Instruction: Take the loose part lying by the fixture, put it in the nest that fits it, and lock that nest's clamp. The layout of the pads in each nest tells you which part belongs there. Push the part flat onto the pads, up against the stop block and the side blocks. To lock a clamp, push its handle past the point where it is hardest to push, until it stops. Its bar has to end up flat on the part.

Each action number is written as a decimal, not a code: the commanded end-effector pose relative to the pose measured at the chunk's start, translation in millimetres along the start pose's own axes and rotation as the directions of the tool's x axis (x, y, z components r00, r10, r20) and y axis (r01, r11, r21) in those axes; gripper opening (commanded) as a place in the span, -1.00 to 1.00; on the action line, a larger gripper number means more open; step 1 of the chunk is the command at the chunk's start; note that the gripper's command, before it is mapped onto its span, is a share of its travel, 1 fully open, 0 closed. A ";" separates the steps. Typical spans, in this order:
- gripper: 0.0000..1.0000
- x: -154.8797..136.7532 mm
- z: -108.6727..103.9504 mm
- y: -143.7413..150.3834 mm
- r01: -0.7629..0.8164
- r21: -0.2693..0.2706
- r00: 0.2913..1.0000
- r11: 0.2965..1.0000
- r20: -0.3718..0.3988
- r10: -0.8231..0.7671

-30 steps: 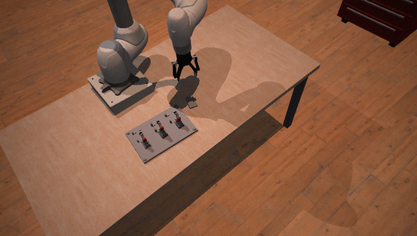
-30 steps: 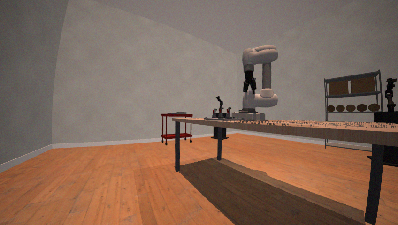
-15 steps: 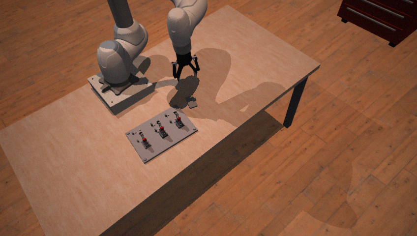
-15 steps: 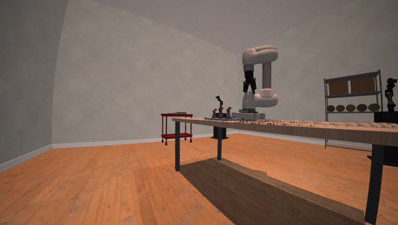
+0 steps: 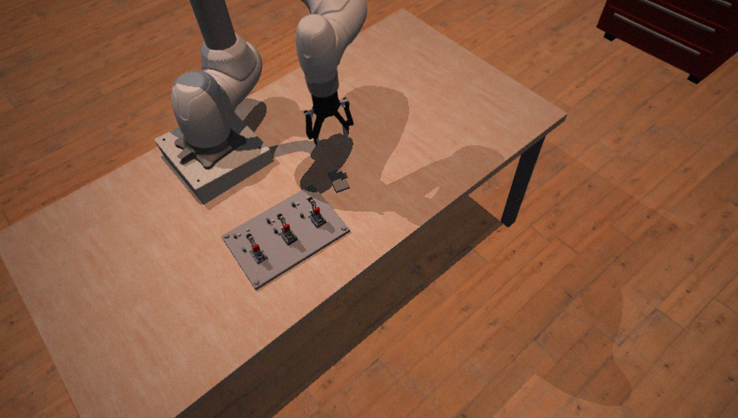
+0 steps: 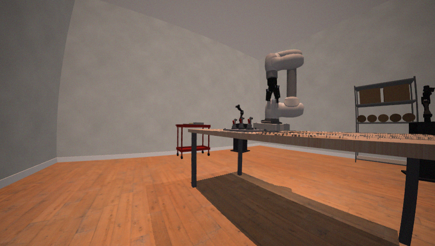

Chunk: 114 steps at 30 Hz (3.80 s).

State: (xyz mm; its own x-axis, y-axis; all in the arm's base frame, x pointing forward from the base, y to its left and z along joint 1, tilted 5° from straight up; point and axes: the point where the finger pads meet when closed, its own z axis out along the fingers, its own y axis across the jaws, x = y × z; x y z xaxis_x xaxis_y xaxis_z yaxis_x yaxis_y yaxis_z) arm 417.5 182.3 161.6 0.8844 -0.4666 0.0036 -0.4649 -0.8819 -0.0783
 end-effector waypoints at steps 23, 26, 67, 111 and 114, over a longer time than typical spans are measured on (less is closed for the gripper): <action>0.25 0.0 72.4 0.0 0.000 0.000 1.000 1.000 0.000 0.000; 0.25 0.0 86.2 0.0 0.000 0.000 1.000 1.000 0.000 0.000; 0.25 0.0 148.2 0.0 0.000 0.000 1.000 1.000 0.000 0.000; 0.25 -0.1 178.1 -0.1 0.000 0.000 1.000 1.000 0.000 0.000; 0.25 -0.1 178.1 -0.1 0.000 0.000 1.000 1.000 0.000 0.000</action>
State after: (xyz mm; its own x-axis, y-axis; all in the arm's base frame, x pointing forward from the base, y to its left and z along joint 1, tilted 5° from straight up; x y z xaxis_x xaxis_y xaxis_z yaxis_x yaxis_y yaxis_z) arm 424.5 194.4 -16.0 0.8844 -0.4666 0.0036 -0.4650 -0.8819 -0.0783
